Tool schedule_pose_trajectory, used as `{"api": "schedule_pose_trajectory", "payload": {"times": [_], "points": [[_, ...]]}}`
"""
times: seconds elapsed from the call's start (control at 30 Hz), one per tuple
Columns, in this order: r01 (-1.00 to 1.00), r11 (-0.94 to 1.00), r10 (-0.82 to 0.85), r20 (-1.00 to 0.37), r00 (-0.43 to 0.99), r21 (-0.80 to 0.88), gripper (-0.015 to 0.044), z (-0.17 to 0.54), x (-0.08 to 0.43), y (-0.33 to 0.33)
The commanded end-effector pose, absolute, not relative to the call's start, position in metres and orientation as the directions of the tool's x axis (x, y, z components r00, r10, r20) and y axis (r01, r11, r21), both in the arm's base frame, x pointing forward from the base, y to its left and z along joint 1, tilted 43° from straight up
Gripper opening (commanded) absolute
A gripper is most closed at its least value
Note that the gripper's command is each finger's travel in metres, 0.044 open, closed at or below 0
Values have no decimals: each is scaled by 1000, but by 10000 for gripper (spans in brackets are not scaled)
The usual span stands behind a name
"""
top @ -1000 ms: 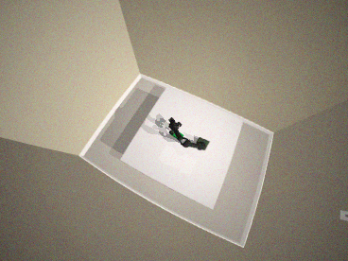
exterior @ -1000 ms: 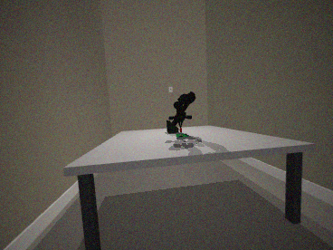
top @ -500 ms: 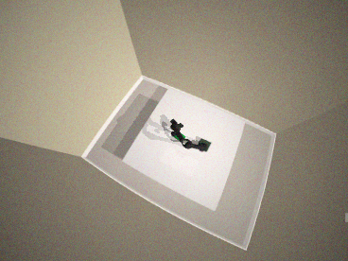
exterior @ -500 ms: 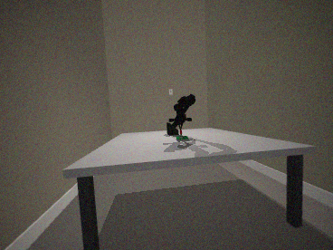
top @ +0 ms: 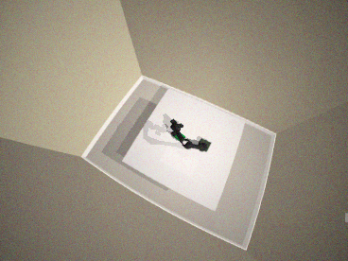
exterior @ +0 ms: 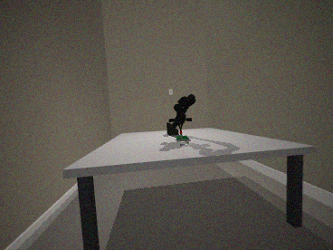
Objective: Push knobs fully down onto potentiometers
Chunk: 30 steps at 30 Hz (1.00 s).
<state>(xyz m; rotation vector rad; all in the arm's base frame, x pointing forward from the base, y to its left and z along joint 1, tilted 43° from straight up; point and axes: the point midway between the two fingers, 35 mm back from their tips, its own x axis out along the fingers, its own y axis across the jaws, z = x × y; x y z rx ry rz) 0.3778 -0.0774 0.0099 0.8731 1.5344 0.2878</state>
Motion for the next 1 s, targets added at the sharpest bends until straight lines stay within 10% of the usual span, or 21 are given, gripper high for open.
{"api": "schedule_pose_trajectory", "payload": {"times": [0.0, 0.97], "points": [[351, 677, 669, -740, 73, 647, 0, 8, 379, -74], [350, 677, 669, -739, 73, 647, 0, -1, 380, -66]]}}
